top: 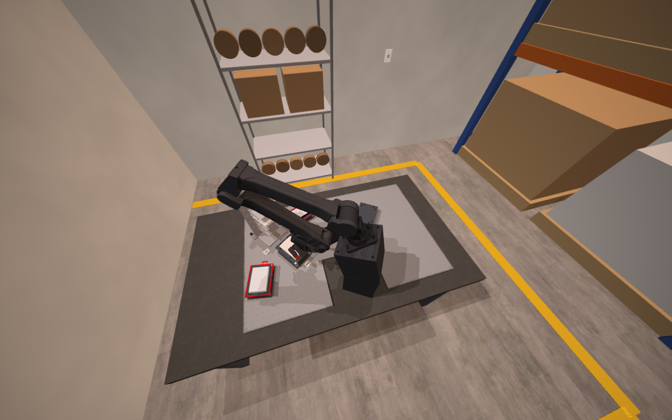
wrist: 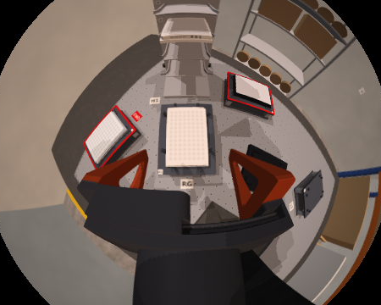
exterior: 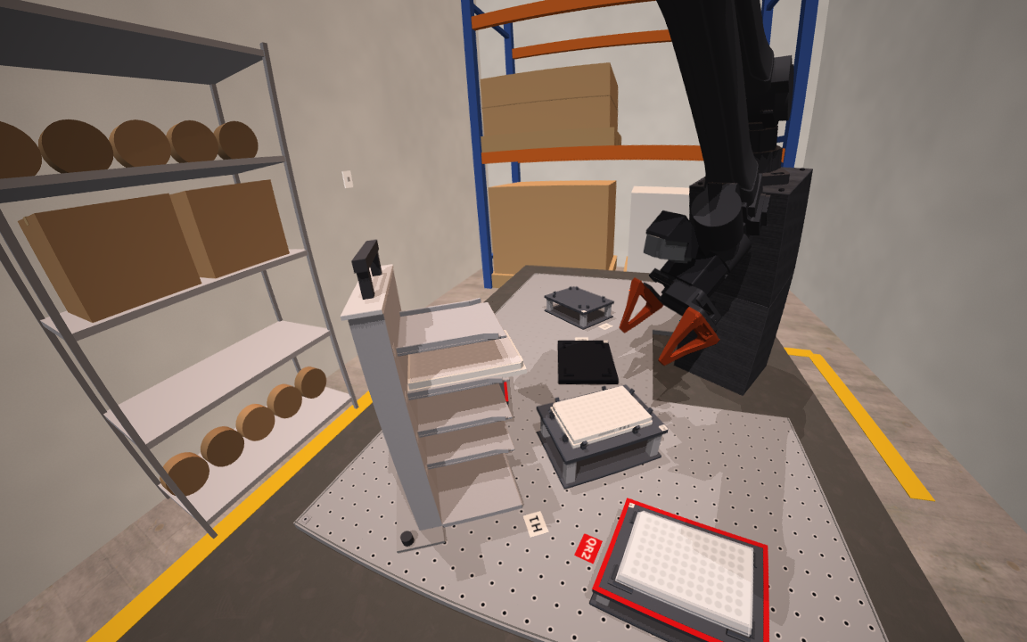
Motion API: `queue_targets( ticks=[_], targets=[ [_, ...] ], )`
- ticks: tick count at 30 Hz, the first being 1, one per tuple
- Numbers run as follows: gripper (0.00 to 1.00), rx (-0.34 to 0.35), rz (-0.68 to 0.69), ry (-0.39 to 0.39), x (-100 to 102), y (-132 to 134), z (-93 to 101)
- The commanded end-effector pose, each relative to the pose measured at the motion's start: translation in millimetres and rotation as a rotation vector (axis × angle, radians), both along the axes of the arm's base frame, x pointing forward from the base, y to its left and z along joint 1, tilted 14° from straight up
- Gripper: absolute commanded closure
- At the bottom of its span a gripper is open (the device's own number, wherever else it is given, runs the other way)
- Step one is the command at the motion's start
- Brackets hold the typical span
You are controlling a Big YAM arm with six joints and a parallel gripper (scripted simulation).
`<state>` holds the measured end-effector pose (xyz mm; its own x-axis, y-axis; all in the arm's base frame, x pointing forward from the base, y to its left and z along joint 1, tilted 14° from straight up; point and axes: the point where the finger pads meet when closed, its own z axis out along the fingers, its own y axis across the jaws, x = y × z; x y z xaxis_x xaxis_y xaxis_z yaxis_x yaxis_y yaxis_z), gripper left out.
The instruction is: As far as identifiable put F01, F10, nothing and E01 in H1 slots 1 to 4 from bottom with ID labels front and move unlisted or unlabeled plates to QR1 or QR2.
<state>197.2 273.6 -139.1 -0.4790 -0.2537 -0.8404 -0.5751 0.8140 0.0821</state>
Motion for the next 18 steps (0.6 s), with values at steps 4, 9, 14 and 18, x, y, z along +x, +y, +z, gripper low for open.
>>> queue_targets(
  ticks=[4,9,14,18],
  targets=[
    [0.0,-0.006,0.004,0.012,-10.0,-9.8,19.2],
    [0.0,-0.005,0.005,0.012,-11.5,-11.9,29.2],
    [0.0,-0.004,0.005,0.012,-13.2,-14.6,41.6],
    [0.0,-0.003,0.005,0.011,-14.5,-16.6,51.4]
  ],
)
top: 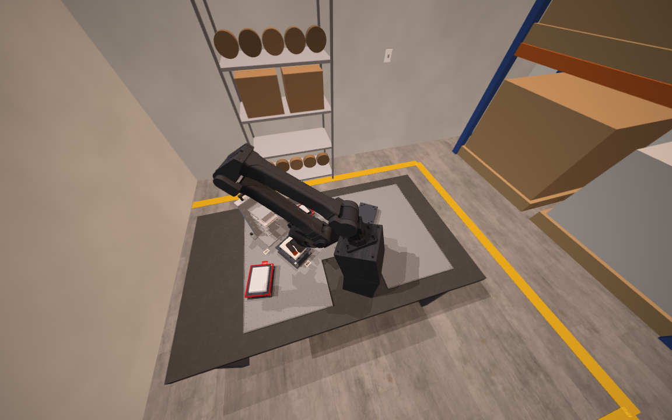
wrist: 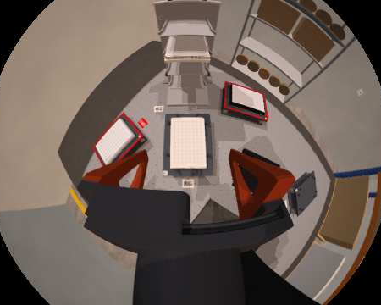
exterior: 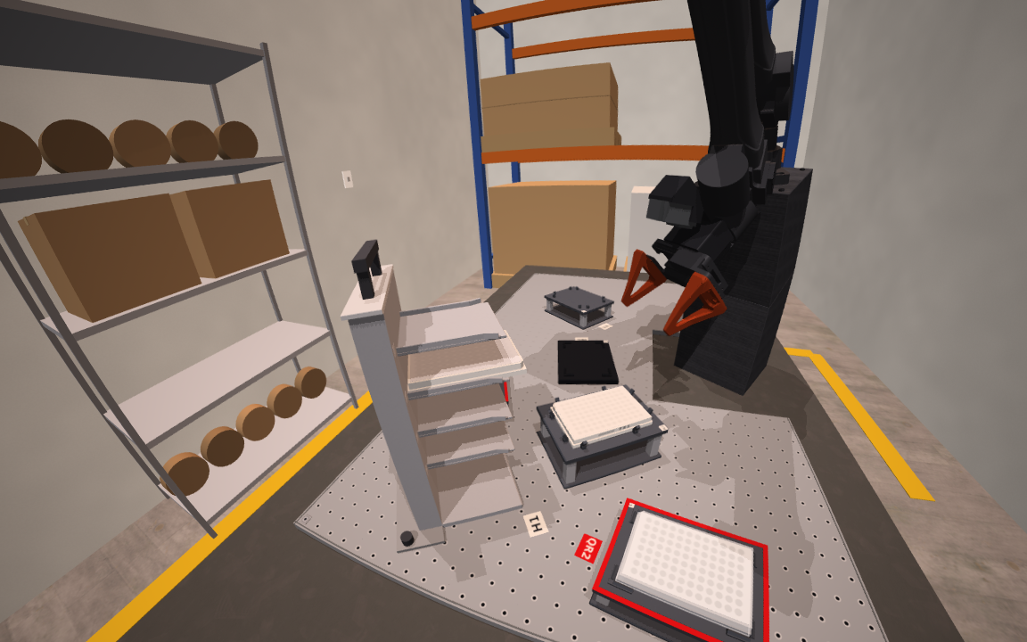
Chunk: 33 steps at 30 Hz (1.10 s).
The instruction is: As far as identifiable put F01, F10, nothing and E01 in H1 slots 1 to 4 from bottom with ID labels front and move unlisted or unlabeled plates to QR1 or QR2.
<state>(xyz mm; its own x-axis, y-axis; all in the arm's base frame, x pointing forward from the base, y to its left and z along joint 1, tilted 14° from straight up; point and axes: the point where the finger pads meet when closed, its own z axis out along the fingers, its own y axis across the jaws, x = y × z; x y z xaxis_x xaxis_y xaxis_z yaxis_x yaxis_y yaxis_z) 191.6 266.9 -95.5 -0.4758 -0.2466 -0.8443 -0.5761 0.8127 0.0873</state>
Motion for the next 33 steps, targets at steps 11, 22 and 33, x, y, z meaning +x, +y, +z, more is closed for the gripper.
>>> queue_targets(
  ticks=[11,22,33],
  targets=[
    [0.0,-0.035,0.039,0.002,-12.8,-9.7,27.6],
    [0.0,-0.128,0.204,-0.03,-15.0,35.0,35.0],
    [0.0,-0.281,0.406,-0.054,-25.5,71.1,43.1]
  ],
)
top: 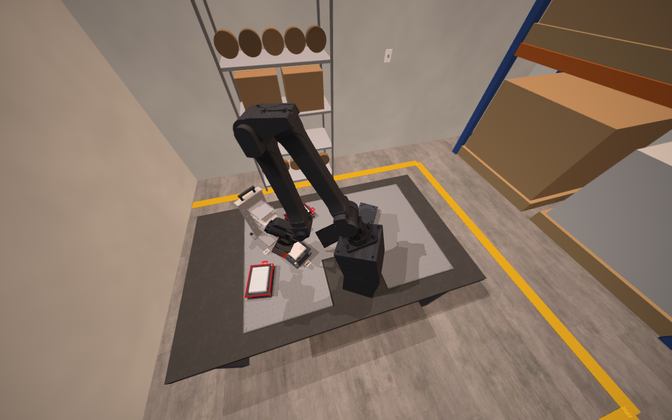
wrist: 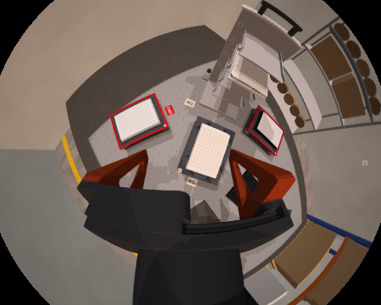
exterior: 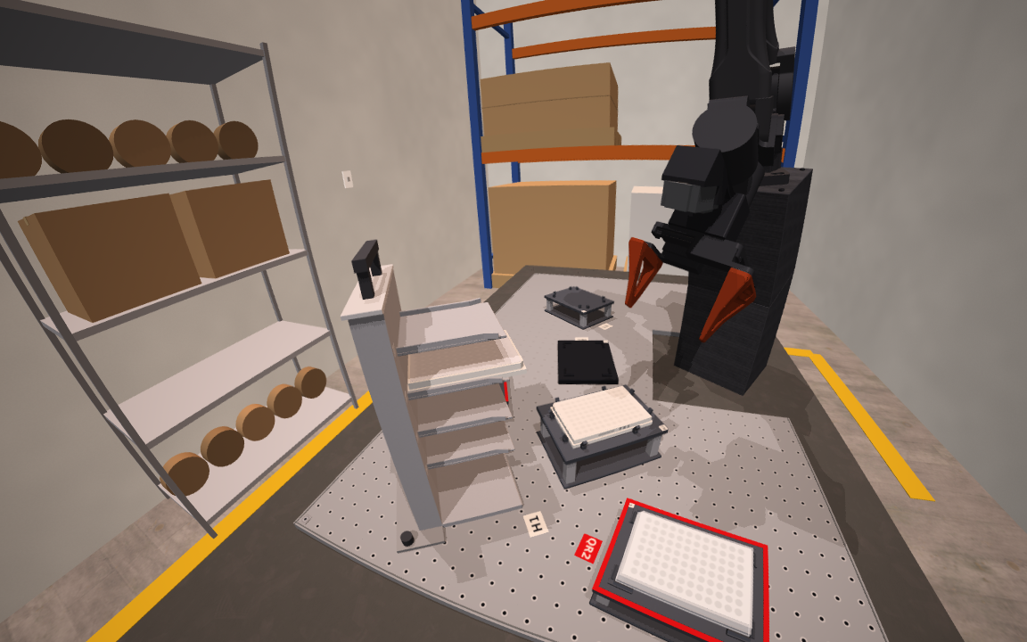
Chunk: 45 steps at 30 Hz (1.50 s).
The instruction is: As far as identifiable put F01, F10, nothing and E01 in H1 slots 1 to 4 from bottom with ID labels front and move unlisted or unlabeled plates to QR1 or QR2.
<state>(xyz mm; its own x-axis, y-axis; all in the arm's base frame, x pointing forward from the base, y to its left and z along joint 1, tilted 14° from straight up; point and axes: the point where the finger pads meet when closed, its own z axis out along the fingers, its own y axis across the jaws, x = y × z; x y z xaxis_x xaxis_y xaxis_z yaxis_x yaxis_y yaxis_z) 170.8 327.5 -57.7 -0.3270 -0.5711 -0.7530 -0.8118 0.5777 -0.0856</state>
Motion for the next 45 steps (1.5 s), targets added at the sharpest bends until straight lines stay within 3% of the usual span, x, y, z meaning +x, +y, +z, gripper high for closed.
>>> queue_targets(
  ticks=[1,5,19,23,29,37,45],
  targets=[
    [0.0,-0.056,0.095,-0.043,-5.6,13.7,6.1],
    [0.0,-0.081,0.132,-0.048,-7.3,21.0,8.0],
    [0.0,-0.28,0.392,-0.077,-20.3,68.6,14.8],
    [0.0,-0.296,0.428,-0.087,-21.6,77.5,21.3],
    [0.0,-0.401,0.542,-0.088,-28.6,93.7,14.9],
    [0.0,-0.509,0.69,-0.107,-36.3,120.8,21.0],
    [0.0,-0.592,0.78,-0.113,-26.9,121.7,22.1]
  ],
)
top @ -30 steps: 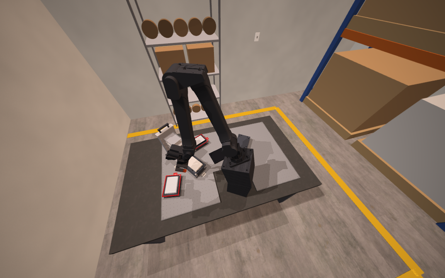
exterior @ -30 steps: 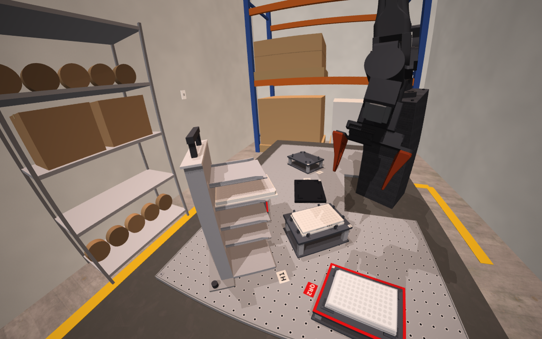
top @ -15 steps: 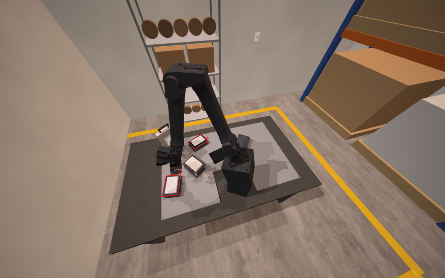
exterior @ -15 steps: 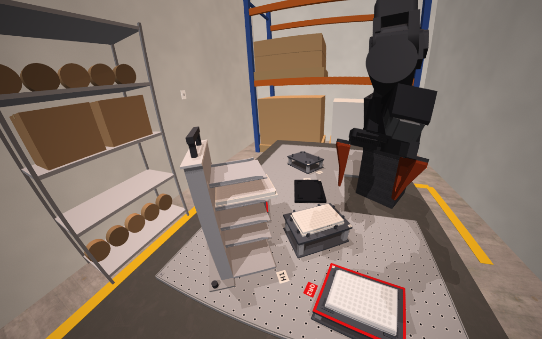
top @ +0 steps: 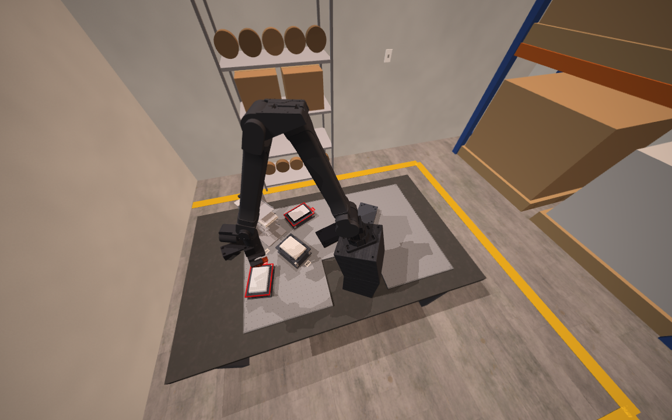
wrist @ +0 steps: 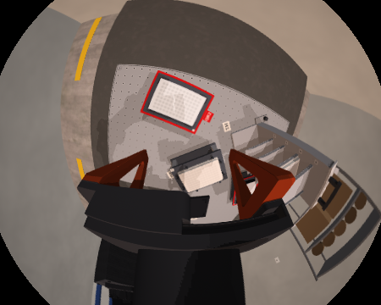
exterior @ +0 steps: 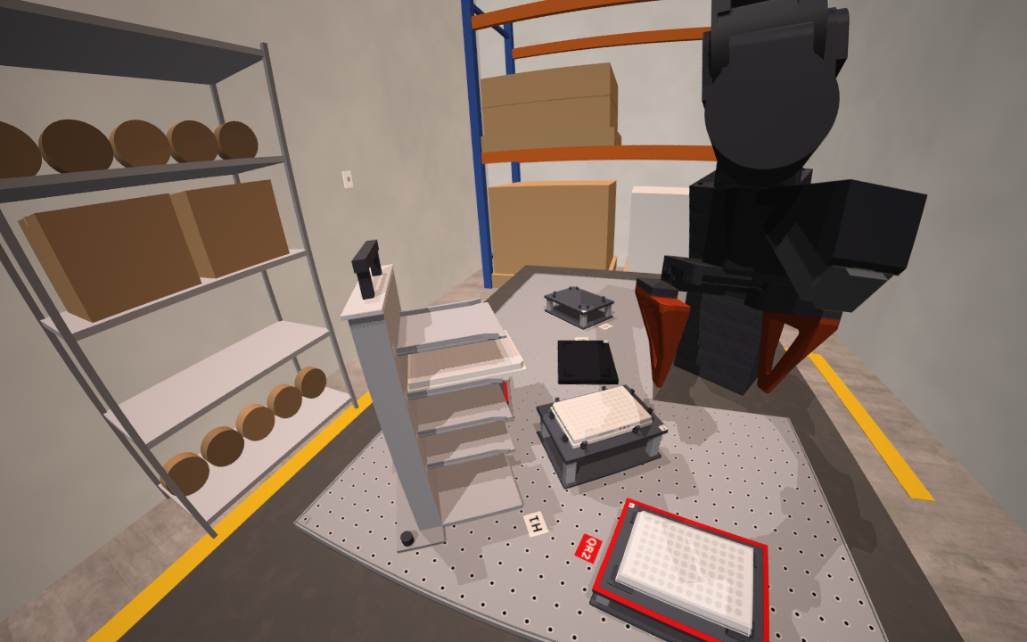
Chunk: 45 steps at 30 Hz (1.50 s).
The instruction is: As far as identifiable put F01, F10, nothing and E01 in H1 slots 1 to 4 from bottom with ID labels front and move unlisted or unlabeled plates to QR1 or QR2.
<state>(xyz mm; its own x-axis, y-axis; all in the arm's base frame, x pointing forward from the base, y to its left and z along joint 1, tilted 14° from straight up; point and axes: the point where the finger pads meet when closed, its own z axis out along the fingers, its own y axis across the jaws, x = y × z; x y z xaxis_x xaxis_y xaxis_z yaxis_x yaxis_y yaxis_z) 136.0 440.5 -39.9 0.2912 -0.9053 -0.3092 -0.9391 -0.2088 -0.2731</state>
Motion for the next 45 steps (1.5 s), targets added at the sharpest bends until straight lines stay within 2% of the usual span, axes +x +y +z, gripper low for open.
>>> queue_targets(
  ticks=[1,9,11,16,18,20,25,28,29,31,43,45],
  targets=[
    [0.0,-0.038,0.084,-0.026,8.3,8.6,4.3],
    [0.0,-0.151,0.232,-0.042,8.7,8.8,4.6],
    [0.0,-0.151,0.232,-0.042,8.7,8.8,4.6],
    [0.0,-0.217,0.321,-0.053,7.1,9.3,4.6],
    [0.0,-0.195,0.316,-0.061,11.4,15.3,-0.8],
    [0.0,-0.216,0.317,-0.051,8.7,4.6,-14.6],
    [0.0,-0.198,0.316,-0.059,14.0,18.6,-25.0],
    [0.0,-0.198,0.316,-0.059,14.4,19.1,-28.4],
    [0.0,-0.21,0.317,-0.053,12.7,12.8,-35.6],
    [0.0,-0.199,0.316,-0.058,15.5,20.5,-38.8],
    [0.0,-0.203,0.317,-0.056,20.1,26.0,-79.8],
    [0.0,-0.203,0.317,-0.056,20.1,26.0,-79.8]
  ],
)
